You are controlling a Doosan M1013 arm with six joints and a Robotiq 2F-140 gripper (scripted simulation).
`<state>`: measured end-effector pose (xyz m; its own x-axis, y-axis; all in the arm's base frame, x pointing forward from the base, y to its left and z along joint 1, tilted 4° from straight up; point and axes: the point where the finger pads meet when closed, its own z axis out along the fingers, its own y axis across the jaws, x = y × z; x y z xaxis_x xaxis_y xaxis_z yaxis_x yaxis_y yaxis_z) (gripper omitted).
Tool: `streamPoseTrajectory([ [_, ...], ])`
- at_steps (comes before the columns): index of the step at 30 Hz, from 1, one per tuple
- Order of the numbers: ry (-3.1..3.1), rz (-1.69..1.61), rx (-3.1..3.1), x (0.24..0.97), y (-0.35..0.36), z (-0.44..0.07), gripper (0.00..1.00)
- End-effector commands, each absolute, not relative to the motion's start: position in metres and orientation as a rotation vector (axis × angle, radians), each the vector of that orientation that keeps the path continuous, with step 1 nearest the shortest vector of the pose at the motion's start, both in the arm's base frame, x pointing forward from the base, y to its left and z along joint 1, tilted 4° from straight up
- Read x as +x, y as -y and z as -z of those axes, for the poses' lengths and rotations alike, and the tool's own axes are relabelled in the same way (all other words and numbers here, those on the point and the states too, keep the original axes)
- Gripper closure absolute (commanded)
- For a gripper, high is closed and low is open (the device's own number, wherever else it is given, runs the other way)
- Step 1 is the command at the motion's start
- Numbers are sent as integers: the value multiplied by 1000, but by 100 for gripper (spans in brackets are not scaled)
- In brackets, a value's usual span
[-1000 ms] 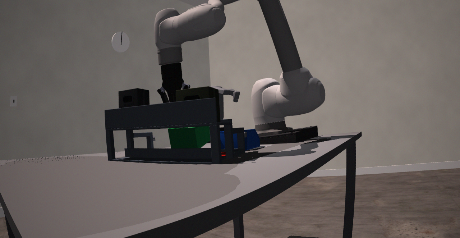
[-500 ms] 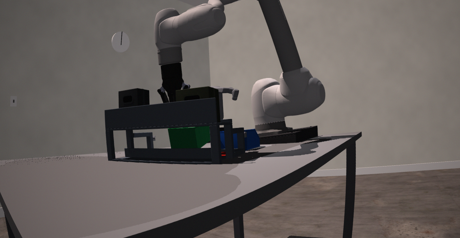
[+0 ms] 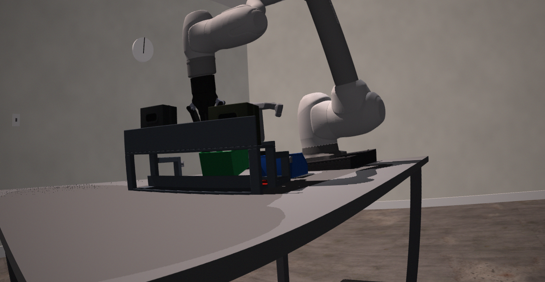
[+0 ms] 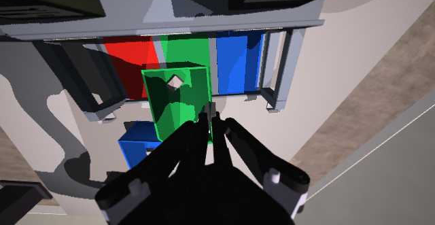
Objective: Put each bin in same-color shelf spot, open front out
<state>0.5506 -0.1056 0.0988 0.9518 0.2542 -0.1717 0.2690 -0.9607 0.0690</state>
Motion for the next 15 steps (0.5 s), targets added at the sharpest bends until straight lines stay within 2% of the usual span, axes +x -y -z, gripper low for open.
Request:
streamPoseTrajectory([
  [1,-405,247,3013,551,106,-99,90],
  [15,-405,247,3013,551,106,-95,90],
])
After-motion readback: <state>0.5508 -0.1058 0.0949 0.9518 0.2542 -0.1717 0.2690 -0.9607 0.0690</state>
